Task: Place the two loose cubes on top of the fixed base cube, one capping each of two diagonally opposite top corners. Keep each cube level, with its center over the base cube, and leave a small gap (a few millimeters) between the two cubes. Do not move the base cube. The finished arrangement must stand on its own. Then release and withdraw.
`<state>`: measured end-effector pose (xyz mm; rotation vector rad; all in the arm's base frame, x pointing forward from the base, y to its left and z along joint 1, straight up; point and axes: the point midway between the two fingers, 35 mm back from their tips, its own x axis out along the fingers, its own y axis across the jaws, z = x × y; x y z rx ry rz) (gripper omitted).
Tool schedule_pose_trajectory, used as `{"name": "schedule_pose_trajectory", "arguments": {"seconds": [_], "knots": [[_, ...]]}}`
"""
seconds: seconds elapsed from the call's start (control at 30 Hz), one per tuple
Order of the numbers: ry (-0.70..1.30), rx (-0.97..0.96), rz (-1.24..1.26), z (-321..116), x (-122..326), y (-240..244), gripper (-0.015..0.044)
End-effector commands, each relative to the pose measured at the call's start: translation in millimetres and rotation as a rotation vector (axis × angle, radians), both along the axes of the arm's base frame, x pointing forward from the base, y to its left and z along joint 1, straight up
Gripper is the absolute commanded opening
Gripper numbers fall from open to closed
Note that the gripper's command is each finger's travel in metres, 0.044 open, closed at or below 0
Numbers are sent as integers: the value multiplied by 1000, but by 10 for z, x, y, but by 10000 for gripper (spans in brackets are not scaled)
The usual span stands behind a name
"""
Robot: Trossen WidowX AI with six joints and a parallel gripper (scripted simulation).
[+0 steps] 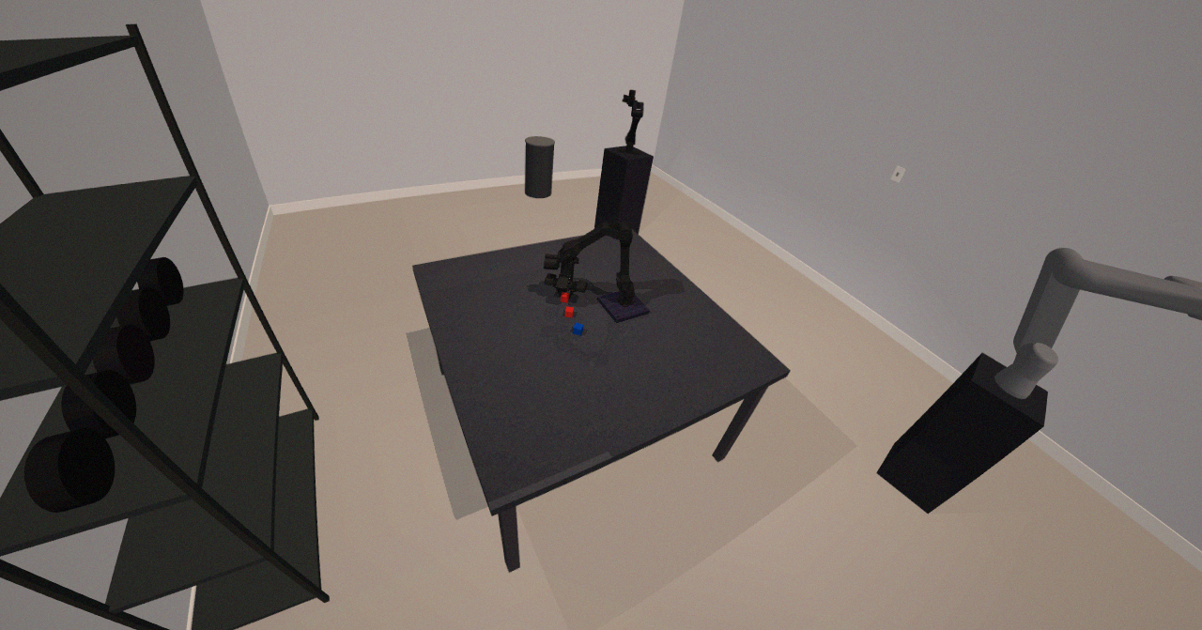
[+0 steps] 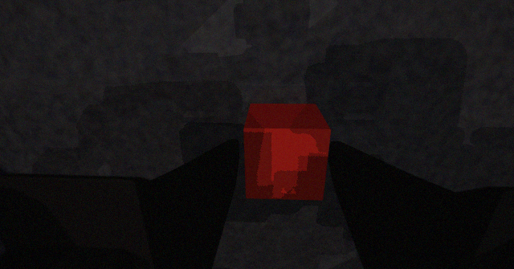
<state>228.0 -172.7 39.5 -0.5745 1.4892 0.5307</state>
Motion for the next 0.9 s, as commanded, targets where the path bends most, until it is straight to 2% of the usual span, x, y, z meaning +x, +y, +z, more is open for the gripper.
{"name": "schedule_pose_trajectory", "arguments": {"seconds": [0.0,0.2,0.87], "knots": [[-3,3,5,-9,3,3,108],[-3,3,5,35,10,-2,105],[-3,2,5,658,35,-19,105]]}}
